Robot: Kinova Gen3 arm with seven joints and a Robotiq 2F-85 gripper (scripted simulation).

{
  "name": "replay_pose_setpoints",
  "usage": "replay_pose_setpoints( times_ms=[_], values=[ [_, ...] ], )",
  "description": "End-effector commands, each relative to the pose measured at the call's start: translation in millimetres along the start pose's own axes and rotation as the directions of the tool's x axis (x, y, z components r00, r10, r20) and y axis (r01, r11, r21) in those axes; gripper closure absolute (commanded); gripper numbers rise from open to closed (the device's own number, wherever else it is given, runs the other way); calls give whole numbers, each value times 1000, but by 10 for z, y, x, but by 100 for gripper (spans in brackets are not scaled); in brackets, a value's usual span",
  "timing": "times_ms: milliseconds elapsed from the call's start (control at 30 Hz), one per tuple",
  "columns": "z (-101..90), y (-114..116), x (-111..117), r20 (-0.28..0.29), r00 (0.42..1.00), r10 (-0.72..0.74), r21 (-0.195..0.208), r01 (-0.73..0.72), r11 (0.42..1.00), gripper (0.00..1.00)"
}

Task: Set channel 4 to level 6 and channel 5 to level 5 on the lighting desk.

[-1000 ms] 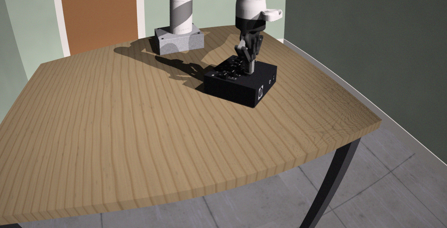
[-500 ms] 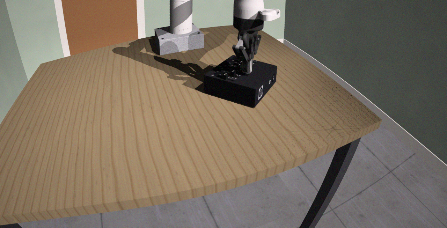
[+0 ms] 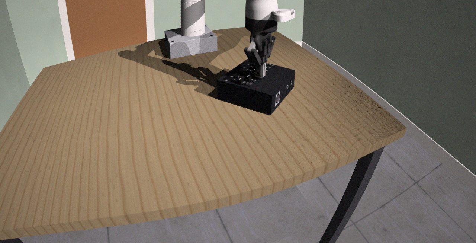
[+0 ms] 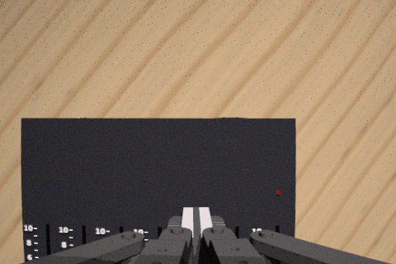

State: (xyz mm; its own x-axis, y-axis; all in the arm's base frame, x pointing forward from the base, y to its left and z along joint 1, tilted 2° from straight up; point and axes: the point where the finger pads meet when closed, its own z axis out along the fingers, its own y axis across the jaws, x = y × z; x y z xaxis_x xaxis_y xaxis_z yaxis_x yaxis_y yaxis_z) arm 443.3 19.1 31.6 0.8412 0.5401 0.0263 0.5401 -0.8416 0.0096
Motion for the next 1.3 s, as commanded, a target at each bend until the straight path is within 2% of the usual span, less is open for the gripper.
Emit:
replay_pose_setpoints(
  times_ms=[0, 1267],
  values=[
    [-2, 28, -40, 0, 1000, 2, -5, -2, 1000, 100],
    [-2, 28, -133, 0, 1000, 2, -5, -2, 1000, 100]
  ],
)
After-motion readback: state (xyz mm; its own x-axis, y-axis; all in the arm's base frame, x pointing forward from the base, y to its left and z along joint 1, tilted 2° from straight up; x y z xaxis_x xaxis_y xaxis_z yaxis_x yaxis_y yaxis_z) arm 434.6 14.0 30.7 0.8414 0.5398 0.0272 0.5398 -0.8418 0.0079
